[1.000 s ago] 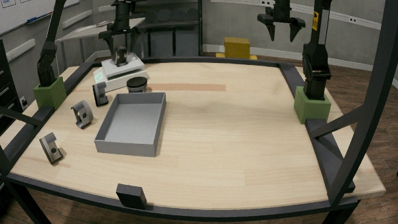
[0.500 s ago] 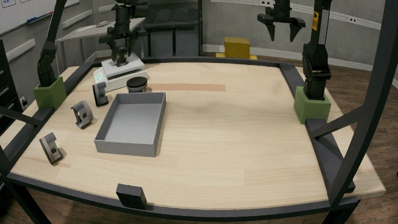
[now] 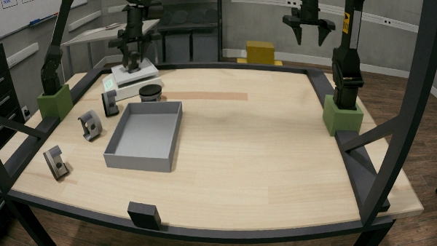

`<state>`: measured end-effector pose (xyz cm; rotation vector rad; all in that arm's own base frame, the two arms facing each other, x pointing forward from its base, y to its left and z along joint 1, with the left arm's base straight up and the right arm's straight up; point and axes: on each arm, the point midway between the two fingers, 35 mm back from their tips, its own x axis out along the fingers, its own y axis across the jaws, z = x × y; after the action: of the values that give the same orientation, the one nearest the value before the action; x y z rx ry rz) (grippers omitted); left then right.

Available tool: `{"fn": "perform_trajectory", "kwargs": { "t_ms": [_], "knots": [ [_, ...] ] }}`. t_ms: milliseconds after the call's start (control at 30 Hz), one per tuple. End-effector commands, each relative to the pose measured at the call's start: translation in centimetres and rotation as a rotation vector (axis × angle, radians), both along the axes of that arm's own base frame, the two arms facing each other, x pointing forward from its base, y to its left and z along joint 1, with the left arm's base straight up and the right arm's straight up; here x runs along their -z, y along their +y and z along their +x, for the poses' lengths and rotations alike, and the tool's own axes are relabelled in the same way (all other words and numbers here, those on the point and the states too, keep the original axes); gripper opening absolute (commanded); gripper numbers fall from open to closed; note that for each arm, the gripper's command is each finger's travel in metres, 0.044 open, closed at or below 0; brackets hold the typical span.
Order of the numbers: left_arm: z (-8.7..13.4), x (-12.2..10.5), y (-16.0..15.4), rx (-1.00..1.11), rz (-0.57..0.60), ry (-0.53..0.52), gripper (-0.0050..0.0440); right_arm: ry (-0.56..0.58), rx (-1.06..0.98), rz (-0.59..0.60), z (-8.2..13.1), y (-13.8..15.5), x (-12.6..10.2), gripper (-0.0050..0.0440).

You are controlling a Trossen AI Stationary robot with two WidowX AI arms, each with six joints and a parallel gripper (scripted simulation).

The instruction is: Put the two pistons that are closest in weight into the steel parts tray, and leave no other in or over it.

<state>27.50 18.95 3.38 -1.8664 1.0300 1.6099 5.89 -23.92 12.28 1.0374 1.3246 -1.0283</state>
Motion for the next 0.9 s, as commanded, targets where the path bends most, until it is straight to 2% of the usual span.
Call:
{"fn": "perform_trajectory", "kwargs": {
  "t_ms": [0, 267, 367, 867],
  "knots": [
    [0.3, -0.6, 0.1, -0.001, 0.015, -0.02, 0.0158, -0.011, -0.006, -0.031, 0.2, -0.5, -0.8, 0.04],
    [0.3, -0.6, 0.1, -0.001, 0.015, -0.02, 0.0158, -0.011, -0.006, -0.031, 0.2, -0.5, -0.8, 0.04],
    [0.6, -1.8, 0.3, -0.003, 0.029, -0.036, 0.0158, -0.011, -0.006, -0.031, 0.2, -0.5, -0.8, 0.04],
    [0.5, -4.0, 0.2, -0.003, 0.029, -0.037, 0.0158, -0.011, -0.006, -0.031, 0.2, -0.5, -0.8, 0.04]
  ]
}}
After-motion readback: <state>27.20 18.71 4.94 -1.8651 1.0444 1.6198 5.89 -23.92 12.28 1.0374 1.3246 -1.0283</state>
